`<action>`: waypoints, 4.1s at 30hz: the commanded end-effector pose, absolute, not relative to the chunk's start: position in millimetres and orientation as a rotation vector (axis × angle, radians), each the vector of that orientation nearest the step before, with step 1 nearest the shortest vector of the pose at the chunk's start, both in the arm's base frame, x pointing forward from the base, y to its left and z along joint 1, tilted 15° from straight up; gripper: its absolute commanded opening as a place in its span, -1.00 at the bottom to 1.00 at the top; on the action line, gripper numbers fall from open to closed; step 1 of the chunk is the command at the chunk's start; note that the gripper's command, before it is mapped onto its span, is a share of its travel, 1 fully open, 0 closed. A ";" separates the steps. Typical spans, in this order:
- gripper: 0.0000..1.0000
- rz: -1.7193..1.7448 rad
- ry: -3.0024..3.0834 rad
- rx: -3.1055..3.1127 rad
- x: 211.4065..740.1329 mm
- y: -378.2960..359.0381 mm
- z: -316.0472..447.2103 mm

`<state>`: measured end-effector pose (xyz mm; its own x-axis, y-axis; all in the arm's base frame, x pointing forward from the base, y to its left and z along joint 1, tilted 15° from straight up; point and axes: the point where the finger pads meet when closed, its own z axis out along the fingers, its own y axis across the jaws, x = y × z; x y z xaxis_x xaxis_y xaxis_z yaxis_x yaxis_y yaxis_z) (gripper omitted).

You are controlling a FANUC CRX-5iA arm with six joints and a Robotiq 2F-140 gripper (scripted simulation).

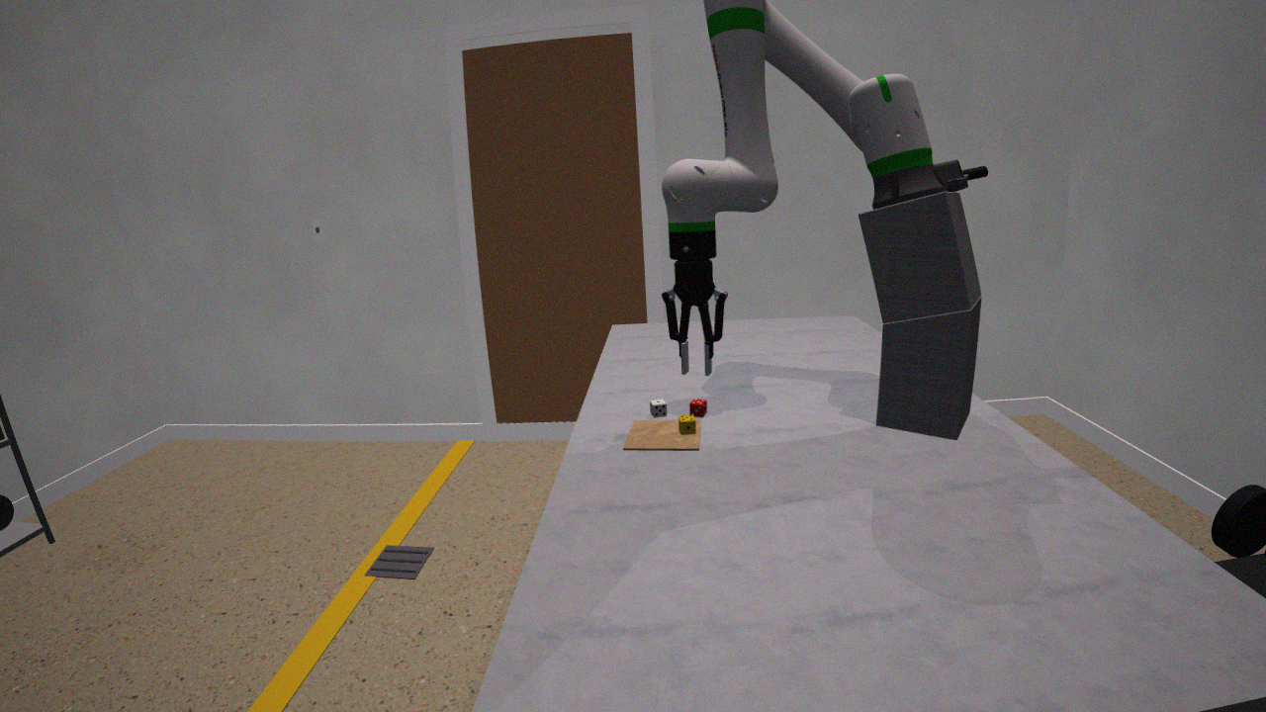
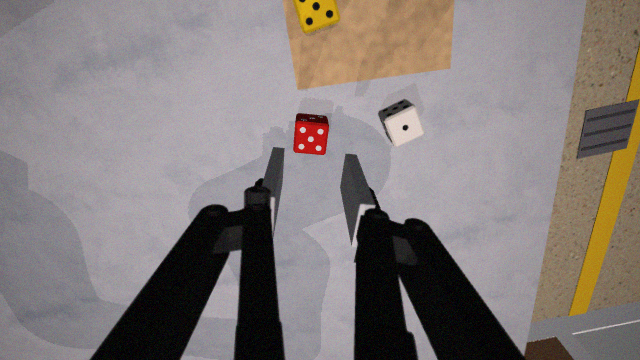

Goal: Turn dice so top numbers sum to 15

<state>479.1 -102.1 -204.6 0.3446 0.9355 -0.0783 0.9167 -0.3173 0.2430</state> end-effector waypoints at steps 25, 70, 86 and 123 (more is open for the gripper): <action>-0.44 0.114 1.666 2.364 483.4 -105.8 -227.9; -0.44 0.114 1.666 2.364 488.4 -110.2 -255.9; -0.44 0.114 1.666 2.364 488.4 -110.2 -255.9; -0.44 0.114 1.666 2.364 495.8 -115.9 -291.0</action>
